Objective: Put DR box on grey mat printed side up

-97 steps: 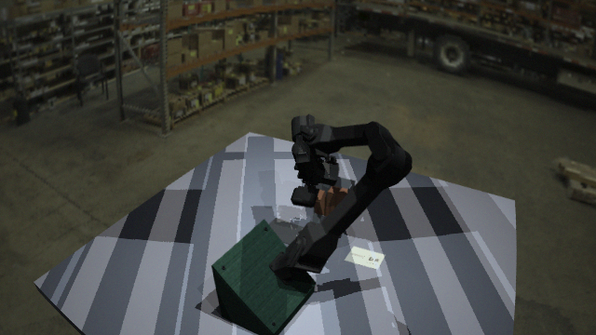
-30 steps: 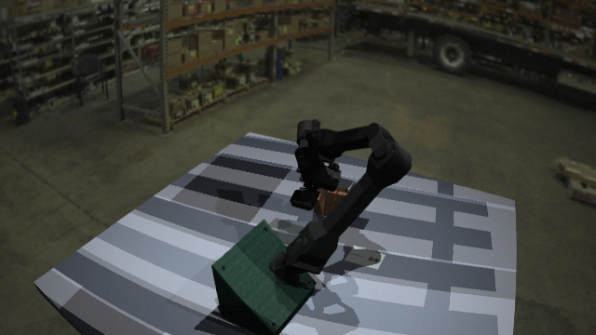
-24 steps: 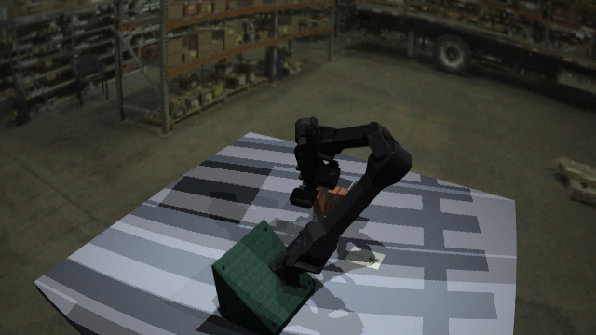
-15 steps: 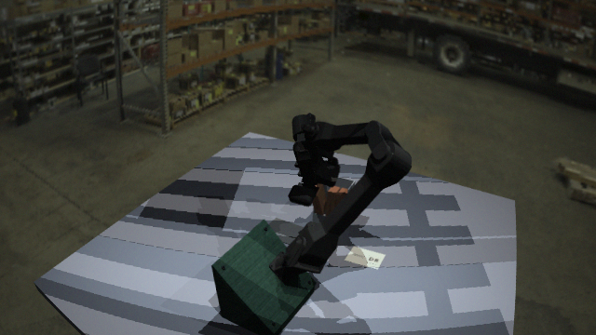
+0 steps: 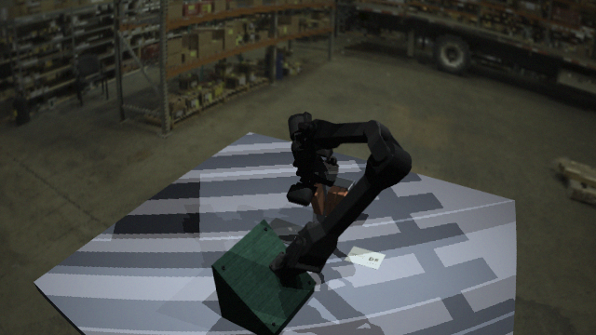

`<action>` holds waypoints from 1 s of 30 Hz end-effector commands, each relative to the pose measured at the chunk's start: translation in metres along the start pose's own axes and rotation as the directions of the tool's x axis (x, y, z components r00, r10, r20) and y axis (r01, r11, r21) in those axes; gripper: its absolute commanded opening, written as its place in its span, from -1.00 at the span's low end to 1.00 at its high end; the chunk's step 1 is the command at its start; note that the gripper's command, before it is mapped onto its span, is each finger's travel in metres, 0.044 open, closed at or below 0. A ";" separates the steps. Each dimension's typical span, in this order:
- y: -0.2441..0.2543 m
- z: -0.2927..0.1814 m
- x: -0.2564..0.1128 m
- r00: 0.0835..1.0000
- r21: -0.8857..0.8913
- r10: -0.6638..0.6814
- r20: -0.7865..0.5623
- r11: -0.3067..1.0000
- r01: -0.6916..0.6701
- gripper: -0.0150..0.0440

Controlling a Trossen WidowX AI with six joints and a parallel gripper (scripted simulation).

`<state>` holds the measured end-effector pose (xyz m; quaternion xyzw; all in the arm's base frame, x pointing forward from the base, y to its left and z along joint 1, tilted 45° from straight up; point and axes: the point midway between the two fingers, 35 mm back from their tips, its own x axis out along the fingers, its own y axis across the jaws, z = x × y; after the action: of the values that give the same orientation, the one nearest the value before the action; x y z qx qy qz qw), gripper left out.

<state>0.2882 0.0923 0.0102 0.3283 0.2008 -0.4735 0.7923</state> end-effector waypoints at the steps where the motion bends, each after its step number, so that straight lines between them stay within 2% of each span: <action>1: -0.004 -0.002 -0.005 1.000 0.001 0.004 -0.007 1.000 -0.004 0.04; 30: -0.046 -0.001 -0.027 1.000 0.000 0.002 -0.006 1.000 -0.002 0.04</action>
<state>0.2387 0.0935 0.0105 0.3270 0.2027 -0.4735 0.7924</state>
